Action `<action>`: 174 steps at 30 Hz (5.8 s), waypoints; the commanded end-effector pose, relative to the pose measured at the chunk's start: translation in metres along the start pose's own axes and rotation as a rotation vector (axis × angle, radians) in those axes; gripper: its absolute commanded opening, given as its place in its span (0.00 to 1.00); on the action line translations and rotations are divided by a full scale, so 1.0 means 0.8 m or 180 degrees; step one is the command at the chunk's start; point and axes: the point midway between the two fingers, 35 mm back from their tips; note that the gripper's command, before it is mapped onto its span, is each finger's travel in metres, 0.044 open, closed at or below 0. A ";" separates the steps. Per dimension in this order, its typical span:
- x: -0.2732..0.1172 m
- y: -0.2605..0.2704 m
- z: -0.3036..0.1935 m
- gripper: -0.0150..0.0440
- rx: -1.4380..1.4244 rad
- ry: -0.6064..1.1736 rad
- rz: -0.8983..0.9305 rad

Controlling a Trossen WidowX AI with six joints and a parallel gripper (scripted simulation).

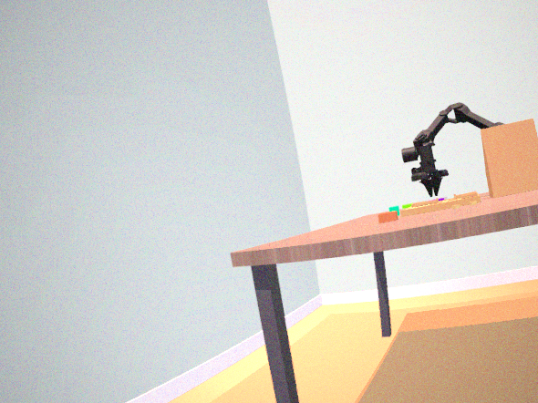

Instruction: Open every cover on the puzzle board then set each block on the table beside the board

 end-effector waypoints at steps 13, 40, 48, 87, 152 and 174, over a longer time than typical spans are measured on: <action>0.020 -0.002 0.000 0.50 -0.0012 -0.0005 -0.0018; 0.039 -0.002 0.000 0.50 -0.0012 -0.0007 -0.0021; 0.036 -0.001 0.001 0.42 0.0001 -0.0008 -0.0006; -0.016 -0.001 0.000 0.39 -0.0010 -0.0001 -0.0013; -0.082 -0.195 0.053 0.39 -0.0022 0.0000 -0.0027; -0.049 -0.202 0.055 0.39 -0.0019 0.0008 -0.0026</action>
Point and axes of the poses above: the point midway between the two fingers, 35 mm back from their tips, its own x axis out along the fingers, its own y axis across the jaws, z = x × y, and after that the axes turned 15 degrees about x, right-handed
